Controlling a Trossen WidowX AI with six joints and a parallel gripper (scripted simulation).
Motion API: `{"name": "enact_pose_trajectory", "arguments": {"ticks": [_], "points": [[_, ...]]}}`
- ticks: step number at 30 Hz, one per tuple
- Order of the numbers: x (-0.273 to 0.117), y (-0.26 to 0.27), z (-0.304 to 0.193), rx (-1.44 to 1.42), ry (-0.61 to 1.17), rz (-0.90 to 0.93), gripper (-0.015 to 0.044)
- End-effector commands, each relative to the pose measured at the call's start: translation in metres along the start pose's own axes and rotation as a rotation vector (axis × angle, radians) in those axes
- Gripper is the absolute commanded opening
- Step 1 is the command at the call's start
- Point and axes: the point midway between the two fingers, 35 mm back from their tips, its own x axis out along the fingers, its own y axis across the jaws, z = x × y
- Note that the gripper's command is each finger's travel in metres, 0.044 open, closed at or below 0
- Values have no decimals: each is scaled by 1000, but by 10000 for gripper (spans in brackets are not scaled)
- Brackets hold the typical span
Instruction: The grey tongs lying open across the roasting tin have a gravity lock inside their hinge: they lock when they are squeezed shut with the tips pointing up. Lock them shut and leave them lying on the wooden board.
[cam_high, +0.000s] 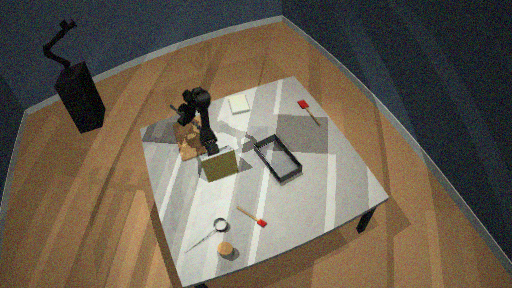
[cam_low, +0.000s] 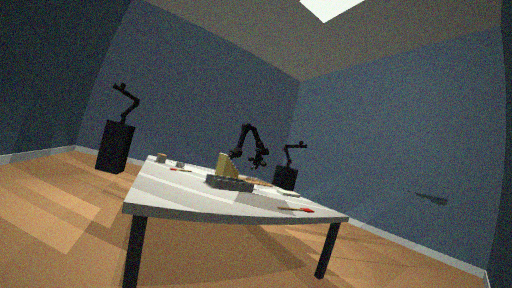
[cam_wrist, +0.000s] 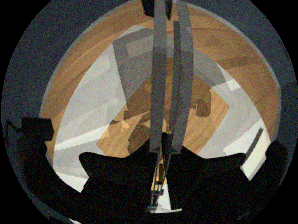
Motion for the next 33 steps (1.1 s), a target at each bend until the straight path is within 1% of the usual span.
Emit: {"name": "enact_pose_trajectory", "arguments": {"ticks": [1,12,23,33], "points": [[-2,-2,1,-7,-86,3,-150],[-7,-4,-5,-48,-306,1,-150],[-19,1,-17,-153,-499,-15,-150],[-20,1,-18,-162,-510,-16,-150]]}}
